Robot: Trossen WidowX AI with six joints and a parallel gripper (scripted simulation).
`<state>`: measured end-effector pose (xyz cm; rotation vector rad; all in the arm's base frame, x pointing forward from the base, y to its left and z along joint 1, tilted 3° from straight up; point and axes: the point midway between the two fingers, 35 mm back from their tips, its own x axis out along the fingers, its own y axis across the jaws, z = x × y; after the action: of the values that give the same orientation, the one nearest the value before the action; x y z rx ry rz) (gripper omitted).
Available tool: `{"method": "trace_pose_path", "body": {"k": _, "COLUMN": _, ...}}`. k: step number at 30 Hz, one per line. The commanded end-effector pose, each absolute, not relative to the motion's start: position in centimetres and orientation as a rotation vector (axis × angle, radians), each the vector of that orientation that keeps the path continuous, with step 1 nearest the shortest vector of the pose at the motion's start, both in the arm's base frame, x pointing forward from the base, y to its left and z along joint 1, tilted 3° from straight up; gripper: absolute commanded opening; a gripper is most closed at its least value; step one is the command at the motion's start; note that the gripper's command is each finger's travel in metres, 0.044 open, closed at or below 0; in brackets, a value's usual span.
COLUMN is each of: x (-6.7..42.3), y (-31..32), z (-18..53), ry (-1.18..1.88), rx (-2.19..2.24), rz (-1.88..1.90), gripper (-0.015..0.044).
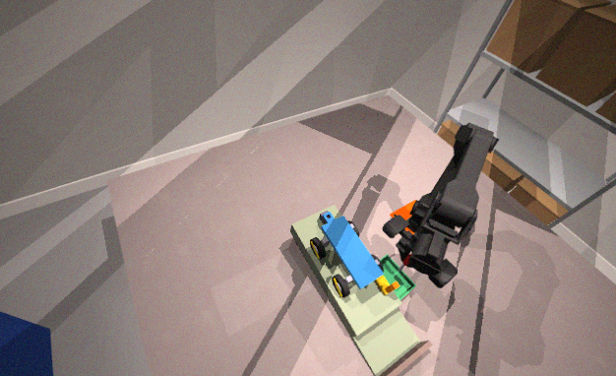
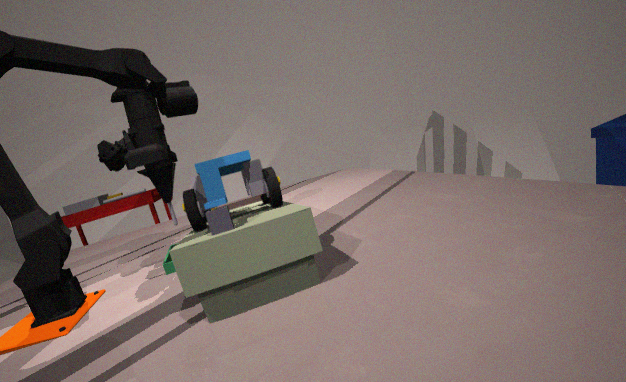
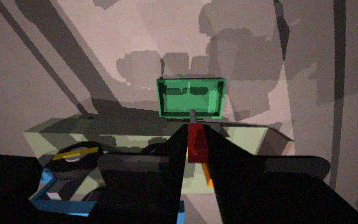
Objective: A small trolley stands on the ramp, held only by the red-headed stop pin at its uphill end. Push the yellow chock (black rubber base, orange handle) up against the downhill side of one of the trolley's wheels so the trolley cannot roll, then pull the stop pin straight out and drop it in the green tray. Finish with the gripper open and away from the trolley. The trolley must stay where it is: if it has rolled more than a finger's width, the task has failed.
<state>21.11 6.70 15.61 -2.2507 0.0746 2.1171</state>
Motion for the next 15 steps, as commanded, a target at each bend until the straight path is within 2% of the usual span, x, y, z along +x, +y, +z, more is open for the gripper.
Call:
{"method": "trace_pose_path", "body": {"k": 1, "x": 21.1, "y": 6.7, "z": 15.1, "ry": 0.03, "rx": -2.23, "rz": 2.098, "gripper": 0.0}}
{"method": "trace_pose_path", "body": {"k": 15, "x": 21.5, "y": 8.6, "z": 10.8, "ry": -0.106, "rx": -2.177, "rz": 2.026, "gripper": 0.0}}
